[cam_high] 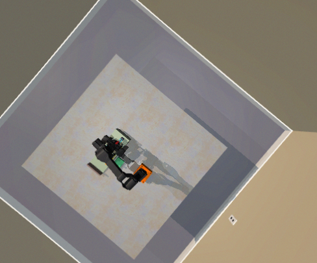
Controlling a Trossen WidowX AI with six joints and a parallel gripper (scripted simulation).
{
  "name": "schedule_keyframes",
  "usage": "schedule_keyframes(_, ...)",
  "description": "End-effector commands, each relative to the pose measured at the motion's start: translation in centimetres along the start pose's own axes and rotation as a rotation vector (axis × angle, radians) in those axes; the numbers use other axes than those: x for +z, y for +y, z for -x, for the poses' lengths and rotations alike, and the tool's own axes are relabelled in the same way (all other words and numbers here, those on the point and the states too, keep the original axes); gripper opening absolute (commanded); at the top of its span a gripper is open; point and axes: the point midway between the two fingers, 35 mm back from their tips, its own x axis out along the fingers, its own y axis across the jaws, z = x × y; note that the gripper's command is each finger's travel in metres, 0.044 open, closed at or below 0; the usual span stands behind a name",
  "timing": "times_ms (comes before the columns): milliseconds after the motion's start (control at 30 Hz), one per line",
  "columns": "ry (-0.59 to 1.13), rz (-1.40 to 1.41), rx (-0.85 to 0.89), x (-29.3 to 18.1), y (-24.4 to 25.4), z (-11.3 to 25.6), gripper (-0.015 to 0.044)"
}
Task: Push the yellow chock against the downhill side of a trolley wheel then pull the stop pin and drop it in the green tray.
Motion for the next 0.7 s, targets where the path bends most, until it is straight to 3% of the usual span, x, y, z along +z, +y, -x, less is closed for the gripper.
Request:
schedule_keyframes(0,0.005,-0.006,-0.002,-0.4,-0.1,0.1,0.0000)
schedule_keyframes(667,0.007,-0.006,-0.001,-3.0,0.9,-0.2,0.0000)
